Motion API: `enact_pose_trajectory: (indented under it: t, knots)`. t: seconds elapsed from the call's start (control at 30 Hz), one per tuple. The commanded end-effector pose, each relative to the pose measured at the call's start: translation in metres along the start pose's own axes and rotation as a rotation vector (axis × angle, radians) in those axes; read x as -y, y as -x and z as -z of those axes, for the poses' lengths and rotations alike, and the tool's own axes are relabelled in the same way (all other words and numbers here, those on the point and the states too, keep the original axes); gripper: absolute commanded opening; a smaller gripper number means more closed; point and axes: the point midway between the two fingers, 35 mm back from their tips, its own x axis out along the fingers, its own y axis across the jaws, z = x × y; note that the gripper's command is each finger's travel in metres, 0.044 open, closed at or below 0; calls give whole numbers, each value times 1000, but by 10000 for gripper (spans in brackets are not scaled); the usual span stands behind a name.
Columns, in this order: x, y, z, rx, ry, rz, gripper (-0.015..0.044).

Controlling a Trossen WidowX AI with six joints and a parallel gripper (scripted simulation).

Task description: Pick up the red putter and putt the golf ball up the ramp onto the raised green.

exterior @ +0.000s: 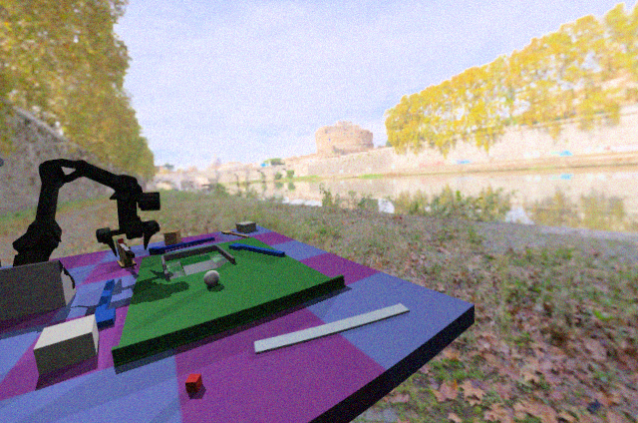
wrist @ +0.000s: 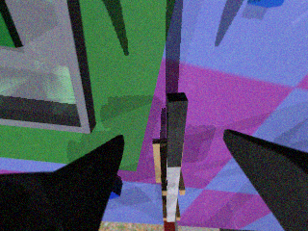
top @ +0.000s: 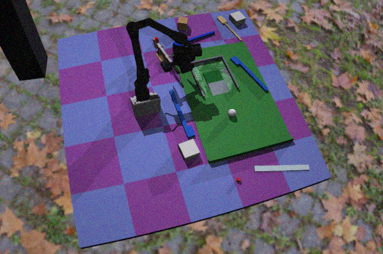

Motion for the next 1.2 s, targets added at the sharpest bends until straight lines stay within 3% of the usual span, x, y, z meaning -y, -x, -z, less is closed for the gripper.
enact_pose_trajectory:
  t: [0.0, 0.7, 1.17]
  knots:
    - [2, -12, -1, -9, -4, 5, 440]
    - [2, -37, -7, -11, -4, 4, 440]
    - [1, -34, -8, -3, 1, 2, 73]
